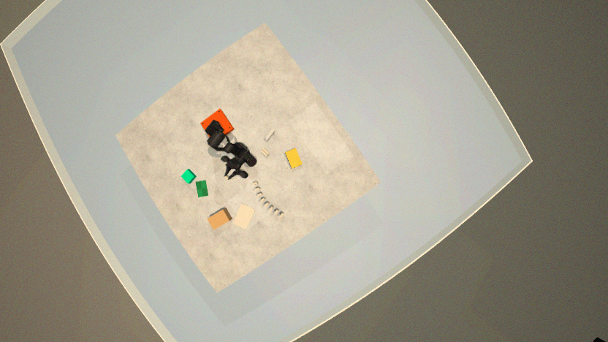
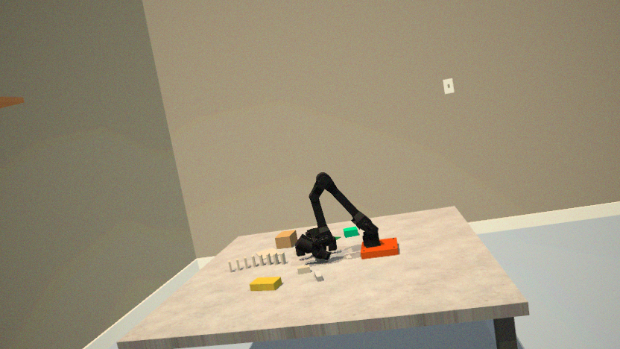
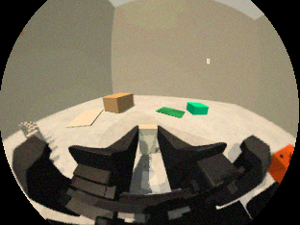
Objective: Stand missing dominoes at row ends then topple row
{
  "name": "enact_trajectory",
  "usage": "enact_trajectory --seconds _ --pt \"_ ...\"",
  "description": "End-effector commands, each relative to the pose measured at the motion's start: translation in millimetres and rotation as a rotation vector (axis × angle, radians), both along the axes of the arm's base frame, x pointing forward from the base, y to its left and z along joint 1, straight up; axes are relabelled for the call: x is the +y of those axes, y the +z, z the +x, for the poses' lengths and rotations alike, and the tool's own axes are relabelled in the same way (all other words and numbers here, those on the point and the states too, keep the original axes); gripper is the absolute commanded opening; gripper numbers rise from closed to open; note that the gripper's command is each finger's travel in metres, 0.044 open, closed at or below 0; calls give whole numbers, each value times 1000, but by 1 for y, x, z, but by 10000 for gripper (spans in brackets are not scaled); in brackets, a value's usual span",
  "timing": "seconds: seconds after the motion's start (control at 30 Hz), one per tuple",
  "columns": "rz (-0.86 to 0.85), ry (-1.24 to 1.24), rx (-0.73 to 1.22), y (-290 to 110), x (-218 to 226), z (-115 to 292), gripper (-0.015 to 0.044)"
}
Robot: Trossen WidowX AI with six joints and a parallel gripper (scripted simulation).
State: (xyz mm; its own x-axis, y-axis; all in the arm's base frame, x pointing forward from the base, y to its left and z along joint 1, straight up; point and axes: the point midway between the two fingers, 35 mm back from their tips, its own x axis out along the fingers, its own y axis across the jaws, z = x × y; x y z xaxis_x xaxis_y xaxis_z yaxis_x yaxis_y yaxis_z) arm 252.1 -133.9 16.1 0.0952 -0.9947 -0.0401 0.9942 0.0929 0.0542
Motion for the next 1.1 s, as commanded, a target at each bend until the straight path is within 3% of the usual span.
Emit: enact_trajectory --seconds 0.0,1.07 --pt "4 6 31 -5 -2 -5 107" --pt "-36 12 21 4 4 -27 107"
